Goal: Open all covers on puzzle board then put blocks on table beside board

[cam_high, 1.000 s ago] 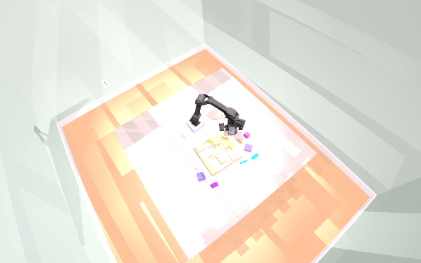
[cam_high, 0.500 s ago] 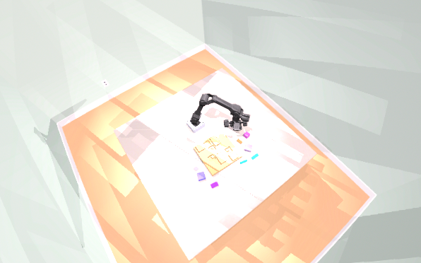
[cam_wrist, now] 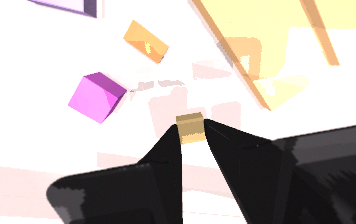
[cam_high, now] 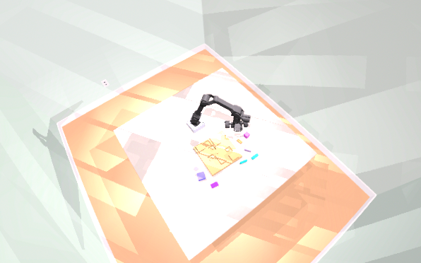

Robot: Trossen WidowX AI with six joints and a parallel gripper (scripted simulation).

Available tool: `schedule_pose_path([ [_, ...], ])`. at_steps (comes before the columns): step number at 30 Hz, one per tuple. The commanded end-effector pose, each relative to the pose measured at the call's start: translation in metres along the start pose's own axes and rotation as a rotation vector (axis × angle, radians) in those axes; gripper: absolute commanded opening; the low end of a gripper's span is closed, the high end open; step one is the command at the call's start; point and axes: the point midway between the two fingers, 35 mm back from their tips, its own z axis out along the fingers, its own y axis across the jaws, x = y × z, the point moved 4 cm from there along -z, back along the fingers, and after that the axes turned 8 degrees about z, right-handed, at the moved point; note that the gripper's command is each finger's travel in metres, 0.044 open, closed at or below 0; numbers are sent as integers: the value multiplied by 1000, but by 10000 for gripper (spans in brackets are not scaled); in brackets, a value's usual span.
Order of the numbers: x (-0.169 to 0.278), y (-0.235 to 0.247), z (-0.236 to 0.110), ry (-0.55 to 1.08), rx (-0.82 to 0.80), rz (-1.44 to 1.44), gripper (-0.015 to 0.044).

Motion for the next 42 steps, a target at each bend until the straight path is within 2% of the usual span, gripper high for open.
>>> schedule_pose_path([
  [1, 1, -2, 10, 5, 12, 5, 80],
  [42, 1, -4, 77, 5, 12, 5, 80],
])
